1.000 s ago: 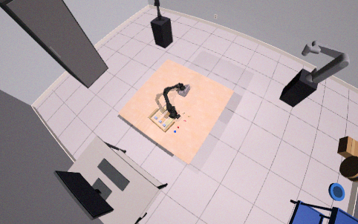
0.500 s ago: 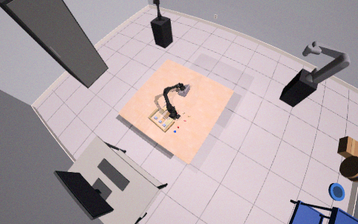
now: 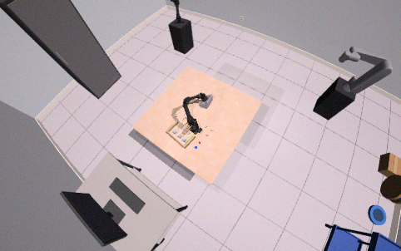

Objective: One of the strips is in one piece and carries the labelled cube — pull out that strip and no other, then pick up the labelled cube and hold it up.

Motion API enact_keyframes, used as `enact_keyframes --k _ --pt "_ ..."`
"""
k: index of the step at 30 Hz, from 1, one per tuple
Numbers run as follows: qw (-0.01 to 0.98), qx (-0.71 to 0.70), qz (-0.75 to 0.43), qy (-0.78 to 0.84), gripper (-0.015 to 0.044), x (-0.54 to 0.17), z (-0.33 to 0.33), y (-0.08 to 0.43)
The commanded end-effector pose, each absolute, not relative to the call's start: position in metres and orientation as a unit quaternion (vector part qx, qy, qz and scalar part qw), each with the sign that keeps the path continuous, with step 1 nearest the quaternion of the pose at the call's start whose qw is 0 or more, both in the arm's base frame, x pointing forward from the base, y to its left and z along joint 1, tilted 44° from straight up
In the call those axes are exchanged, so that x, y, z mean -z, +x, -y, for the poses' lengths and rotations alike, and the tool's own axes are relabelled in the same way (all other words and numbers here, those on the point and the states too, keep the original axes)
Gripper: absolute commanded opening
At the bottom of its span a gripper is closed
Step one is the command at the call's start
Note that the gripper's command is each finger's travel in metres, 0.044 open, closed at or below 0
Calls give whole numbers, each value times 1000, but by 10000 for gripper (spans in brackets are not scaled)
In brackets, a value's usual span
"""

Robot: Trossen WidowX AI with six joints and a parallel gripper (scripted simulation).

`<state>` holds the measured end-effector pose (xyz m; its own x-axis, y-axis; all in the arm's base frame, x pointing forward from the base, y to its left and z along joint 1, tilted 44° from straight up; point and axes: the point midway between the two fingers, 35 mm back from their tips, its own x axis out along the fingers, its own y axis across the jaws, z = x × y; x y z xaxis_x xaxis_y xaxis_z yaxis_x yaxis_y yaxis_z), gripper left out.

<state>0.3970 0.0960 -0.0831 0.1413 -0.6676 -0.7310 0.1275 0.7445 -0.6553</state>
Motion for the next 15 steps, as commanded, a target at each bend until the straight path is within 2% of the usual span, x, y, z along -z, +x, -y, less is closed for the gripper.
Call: enact_keyframes --k 1,15 --pt "716 278 -598 -229 0 88 -93 388" --pt "715 278 -599 -229 0 92 -93 367"
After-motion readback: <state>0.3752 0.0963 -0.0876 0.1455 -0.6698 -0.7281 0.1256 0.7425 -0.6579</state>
